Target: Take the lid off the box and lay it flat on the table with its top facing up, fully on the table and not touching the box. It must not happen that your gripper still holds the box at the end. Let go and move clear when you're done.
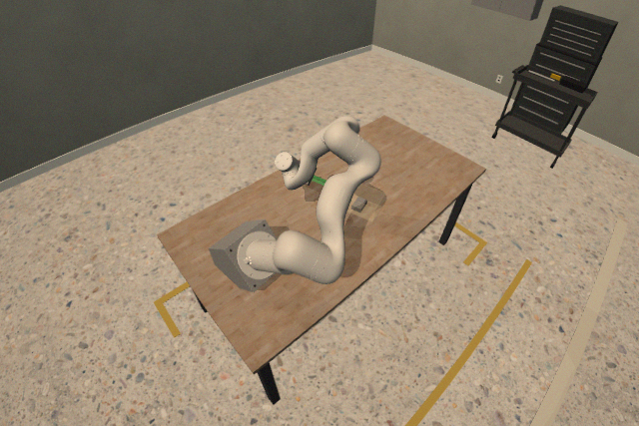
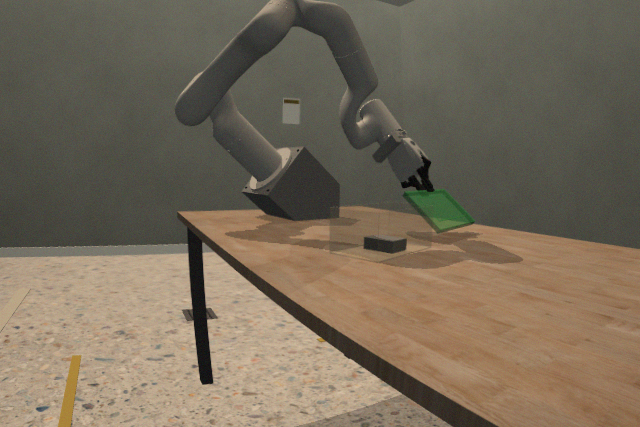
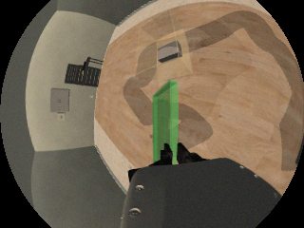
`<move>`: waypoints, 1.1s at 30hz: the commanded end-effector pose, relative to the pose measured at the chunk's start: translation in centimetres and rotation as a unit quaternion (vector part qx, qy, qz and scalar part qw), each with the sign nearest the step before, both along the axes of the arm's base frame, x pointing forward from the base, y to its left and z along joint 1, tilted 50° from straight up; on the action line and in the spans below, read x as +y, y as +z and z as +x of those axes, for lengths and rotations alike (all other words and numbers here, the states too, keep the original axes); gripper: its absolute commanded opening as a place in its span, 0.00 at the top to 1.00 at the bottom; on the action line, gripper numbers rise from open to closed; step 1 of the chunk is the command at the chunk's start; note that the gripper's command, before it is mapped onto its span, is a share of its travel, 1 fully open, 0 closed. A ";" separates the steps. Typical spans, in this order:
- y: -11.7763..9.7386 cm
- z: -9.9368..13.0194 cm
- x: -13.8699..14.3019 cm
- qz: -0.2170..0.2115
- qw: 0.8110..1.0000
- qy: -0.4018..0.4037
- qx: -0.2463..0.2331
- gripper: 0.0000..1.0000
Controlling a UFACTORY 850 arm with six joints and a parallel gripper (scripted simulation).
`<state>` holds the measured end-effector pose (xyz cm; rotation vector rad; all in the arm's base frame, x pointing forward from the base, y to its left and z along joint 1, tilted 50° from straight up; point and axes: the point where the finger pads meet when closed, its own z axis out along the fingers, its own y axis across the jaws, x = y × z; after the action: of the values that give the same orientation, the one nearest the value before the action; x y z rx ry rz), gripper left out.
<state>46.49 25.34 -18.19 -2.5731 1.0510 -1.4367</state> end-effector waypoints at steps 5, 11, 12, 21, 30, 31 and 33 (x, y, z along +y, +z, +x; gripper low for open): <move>-0.3 0.2 -0.3 0.001 1.000 0.000 -0.001 1.00; -0.9 0.4 -0.9 0.001 1.000 0.000 -0.001 1.00; -1.0 0.4 -1.0 0.001 1.000 0.000 -0.001 1.00; -1.2 0.5 -1.3 0.001 1.000 0.000 -0.001 1.00; -1.5 0.6 -1.7 0.002 1.000 0.005 -0.004 1.00; -1.5 0.5 -1.8 0.004 1.000 0.010 -0.008 1.00; -1.6 0.5 -1.8 0.007 1.000 0.015 -0.012 1.00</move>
<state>47.02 23.62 -19.70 -2.5652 1.0408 -1.4393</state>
